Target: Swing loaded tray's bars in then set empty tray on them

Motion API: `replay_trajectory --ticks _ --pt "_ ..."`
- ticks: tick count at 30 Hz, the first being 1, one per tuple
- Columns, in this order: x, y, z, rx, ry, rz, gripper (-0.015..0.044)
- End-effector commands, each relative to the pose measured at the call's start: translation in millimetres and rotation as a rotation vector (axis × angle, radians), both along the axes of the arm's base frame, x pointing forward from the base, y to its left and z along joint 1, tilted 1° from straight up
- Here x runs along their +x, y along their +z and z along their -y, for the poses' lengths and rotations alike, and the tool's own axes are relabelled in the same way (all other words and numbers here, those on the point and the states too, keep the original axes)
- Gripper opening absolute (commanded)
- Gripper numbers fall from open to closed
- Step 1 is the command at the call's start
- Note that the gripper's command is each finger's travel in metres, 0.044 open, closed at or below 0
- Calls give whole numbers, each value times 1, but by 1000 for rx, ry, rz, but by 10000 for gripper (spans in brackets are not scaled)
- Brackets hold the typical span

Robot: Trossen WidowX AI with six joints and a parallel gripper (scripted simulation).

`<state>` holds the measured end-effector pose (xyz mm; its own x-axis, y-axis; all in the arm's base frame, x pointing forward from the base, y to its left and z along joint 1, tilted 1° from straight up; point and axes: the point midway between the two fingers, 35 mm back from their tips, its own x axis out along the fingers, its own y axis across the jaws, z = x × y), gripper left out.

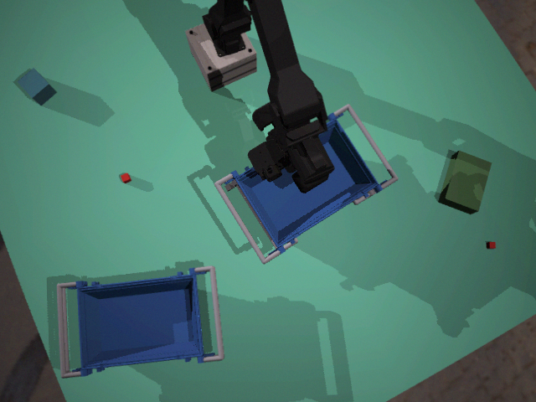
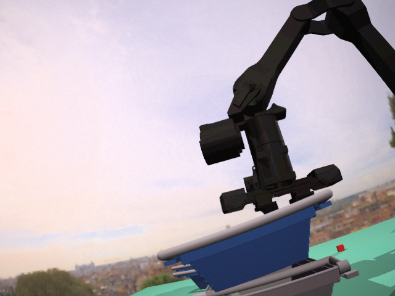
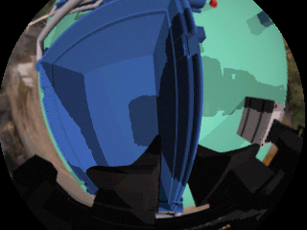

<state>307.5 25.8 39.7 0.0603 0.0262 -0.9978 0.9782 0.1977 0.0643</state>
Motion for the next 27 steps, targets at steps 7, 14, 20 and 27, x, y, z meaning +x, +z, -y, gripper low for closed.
replay_trajectory --ticks 7,14,20,27 --pt "-6 -6 1 -6 2 -30 0" --pt "-6 -6 1 -6 2 -30 0" --pt "-6 -6 1 -6 2 -30 59" --pt "-6 -6 1 -6 2 -30 161"
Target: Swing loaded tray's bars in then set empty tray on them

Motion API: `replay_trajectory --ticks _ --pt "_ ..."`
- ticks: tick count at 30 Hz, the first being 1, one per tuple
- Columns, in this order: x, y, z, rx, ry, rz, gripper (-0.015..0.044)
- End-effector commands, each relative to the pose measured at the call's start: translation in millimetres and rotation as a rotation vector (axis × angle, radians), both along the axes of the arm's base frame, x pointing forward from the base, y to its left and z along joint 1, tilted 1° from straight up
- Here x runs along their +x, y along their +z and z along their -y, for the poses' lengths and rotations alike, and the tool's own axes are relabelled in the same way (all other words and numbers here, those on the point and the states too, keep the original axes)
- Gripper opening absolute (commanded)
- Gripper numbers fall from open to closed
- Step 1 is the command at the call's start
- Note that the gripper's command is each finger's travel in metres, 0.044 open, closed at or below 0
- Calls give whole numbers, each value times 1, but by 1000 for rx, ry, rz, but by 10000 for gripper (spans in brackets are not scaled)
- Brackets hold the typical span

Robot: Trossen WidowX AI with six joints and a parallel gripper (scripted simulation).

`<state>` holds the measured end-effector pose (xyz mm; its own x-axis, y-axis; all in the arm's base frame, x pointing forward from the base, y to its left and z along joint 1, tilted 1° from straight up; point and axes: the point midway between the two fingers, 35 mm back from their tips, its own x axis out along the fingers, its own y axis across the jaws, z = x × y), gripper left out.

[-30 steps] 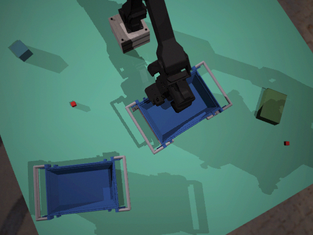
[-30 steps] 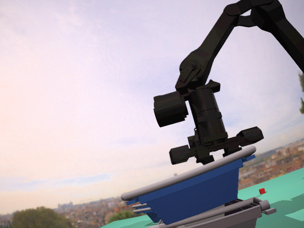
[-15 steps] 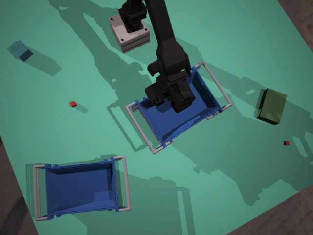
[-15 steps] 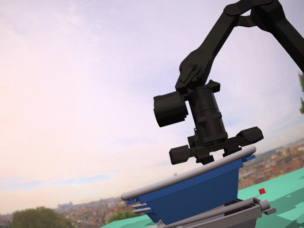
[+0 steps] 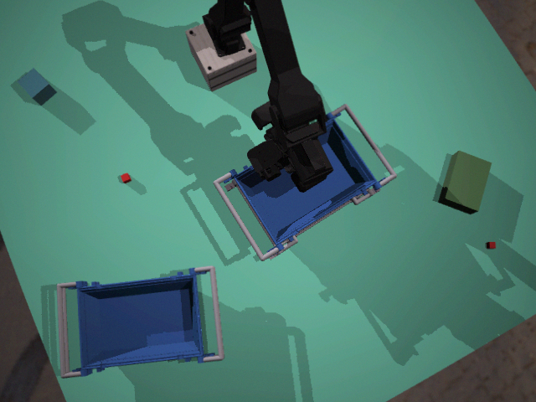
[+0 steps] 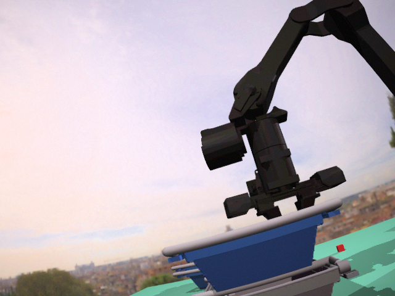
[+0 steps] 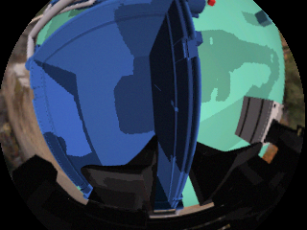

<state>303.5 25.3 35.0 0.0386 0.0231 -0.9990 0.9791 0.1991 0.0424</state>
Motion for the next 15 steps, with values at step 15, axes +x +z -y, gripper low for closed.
replay_trajectory --ticks 15 --pt "-2 -2 1 -3 1 -9 381"
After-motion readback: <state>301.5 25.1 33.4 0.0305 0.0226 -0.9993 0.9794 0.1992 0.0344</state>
